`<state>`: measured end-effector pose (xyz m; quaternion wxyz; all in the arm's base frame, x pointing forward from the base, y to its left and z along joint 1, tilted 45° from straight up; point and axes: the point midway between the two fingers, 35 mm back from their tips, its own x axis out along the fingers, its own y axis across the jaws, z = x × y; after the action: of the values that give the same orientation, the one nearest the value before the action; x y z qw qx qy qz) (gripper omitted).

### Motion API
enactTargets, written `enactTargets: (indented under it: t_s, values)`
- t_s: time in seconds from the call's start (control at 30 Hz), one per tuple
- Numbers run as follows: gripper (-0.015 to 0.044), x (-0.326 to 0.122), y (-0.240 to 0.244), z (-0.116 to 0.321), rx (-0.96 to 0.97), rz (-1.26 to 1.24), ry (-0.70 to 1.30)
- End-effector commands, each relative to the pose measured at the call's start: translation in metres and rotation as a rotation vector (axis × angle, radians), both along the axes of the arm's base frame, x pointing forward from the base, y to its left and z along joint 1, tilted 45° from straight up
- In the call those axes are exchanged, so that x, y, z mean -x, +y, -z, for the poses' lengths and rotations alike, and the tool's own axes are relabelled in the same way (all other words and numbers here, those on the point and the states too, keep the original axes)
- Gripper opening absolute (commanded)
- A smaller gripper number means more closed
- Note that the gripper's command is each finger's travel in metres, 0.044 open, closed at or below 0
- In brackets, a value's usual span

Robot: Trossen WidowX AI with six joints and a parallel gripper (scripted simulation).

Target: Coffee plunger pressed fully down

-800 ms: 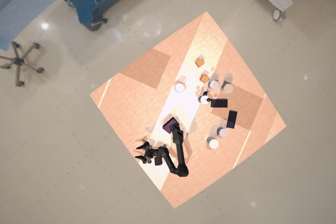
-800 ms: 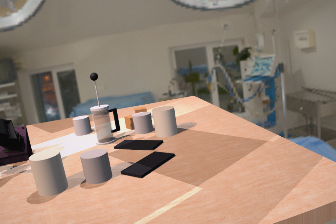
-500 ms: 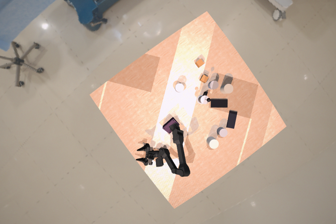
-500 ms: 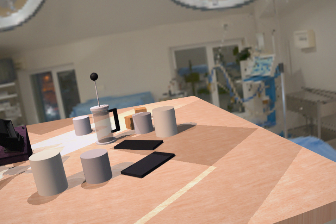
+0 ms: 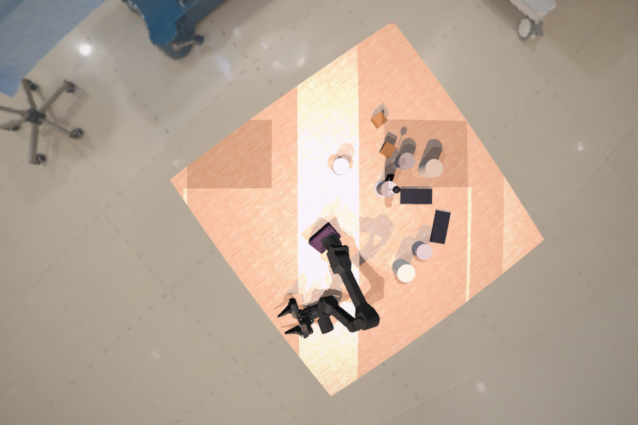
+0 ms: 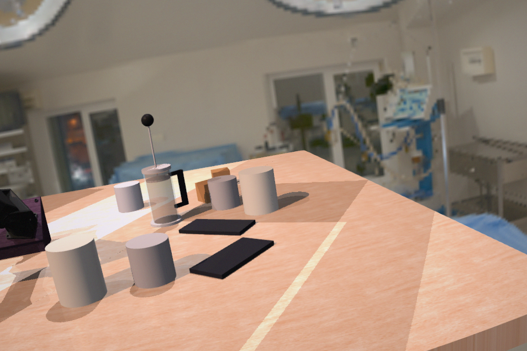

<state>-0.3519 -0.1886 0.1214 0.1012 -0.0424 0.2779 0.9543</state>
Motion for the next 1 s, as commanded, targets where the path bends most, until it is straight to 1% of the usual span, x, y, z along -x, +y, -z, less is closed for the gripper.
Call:
enactTargets:
  t_s: [0.0, 0.1, 0.23, 0.4, 0.57, 0.7, 0.83, 0.97]
  values:
    - [0.0440, -0.015, -0.042, -0.032, 0.071, -0.120, 0.040]
    - [0.0440, -0.013, -0.041, -0.050, 0.136, -0.123, 0.080]
    - [0.0440, -0.018, -0.050, -0.056, 0.128, -0.156, 0.084]
    - [0.0440, -0.035, -0.075, -0.076, 0.103, -0.258, 0.101]
    - [0.0440, -0.038, -0.078, -0.082, 0.129, -0.269, 0.107]
    - [0.0440, -0.053, -0.098, -0.095, 0.154, -0.342, 0.112]
    - [0.0440, -0.085, -0.131, -0.119, 0.201, -0.474, 0.118]
    - [0.0440, -0.092, -0.137, -0.124, 0.157, -0.511, 0.128]
